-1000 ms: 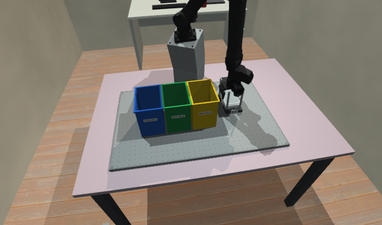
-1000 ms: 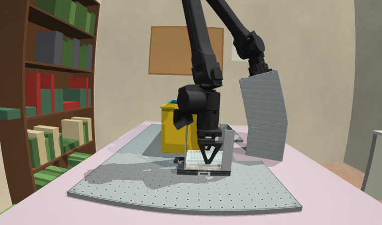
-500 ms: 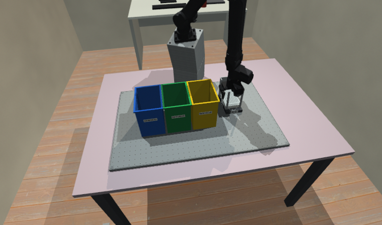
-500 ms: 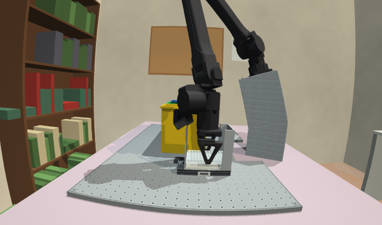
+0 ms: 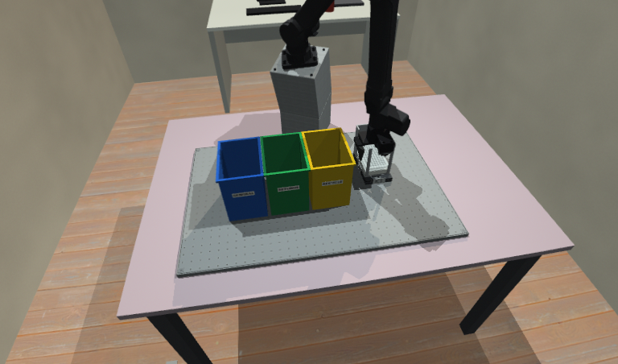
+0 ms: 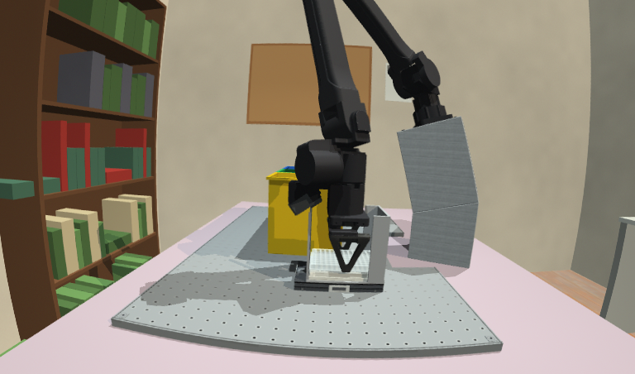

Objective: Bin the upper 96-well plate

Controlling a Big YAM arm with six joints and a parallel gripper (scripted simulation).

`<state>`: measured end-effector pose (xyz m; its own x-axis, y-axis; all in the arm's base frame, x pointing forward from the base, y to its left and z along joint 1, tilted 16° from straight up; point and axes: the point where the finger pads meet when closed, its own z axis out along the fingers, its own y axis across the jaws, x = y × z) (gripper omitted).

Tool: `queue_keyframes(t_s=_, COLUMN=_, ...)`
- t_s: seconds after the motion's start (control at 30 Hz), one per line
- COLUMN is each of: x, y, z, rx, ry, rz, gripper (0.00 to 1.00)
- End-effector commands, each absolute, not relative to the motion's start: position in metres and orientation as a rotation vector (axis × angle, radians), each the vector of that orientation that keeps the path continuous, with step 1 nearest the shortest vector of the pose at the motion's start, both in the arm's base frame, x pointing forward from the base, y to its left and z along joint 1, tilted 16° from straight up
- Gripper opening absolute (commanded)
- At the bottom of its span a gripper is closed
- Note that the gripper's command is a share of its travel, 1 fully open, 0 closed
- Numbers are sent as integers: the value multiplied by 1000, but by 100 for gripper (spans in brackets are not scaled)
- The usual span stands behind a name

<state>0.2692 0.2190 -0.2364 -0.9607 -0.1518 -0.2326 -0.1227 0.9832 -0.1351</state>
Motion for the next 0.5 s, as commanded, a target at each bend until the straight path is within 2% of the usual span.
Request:
queue_keyframes(t_s=0.0, x=265, y=224, z=-223, rx=-208, ry=2881, rz=-164, gripper=0)
queue_keyframes(t_s=0.47, x=261, y=225, z=-203, rx=-201, ry=2880, rz=-164, gripper=0)
